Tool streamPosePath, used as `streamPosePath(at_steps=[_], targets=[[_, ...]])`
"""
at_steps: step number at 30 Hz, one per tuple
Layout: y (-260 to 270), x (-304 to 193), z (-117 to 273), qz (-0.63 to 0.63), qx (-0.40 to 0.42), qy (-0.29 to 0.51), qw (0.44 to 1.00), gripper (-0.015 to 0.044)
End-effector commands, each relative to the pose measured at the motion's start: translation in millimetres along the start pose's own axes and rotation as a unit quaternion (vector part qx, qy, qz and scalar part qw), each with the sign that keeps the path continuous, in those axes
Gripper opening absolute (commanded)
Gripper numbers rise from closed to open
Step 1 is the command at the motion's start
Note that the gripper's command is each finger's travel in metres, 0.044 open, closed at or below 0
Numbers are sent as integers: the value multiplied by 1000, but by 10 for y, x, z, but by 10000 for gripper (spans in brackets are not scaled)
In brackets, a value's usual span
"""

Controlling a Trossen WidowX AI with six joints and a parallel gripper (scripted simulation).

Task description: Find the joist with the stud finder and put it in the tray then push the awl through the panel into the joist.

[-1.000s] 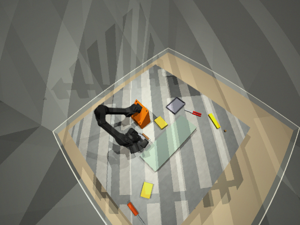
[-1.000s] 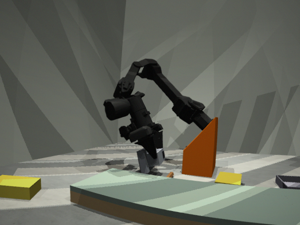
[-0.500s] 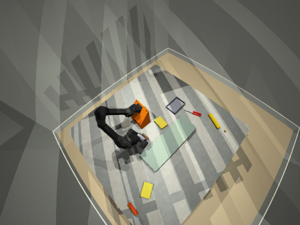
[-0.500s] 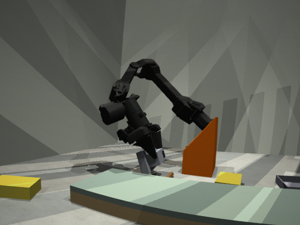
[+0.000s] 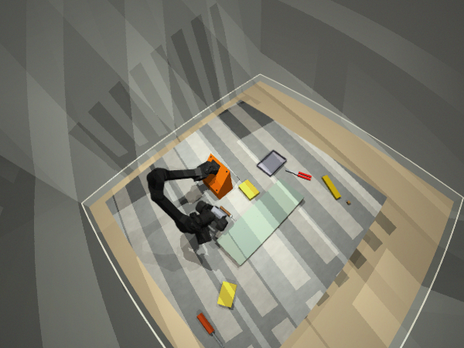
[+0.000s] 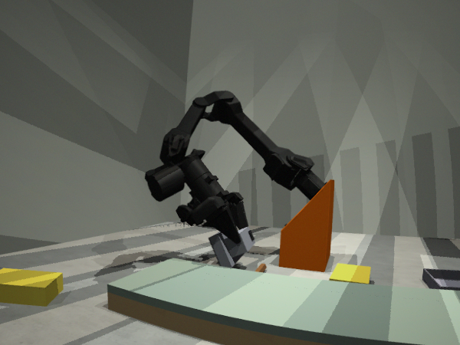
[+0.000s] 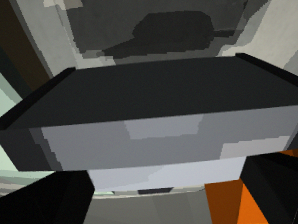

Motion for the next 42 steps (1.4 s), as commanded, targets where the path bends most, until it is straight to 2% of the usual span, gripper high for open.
streamPosePath(at_steps=[1,42], targets=[[12,6,18,3,7,20,1000,0],[-2,104,2,6,22,157,987,0]])
Point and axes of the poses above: the point midway between the two fingers, 35 mm back from their tips, its own z axis back along the fingers, its own y axis across the jaws, x = y × z, the point moved 1 cm from there along z, back along the fingers, and after that the axes turned 7 degrees about z, right-handed, at the moved point
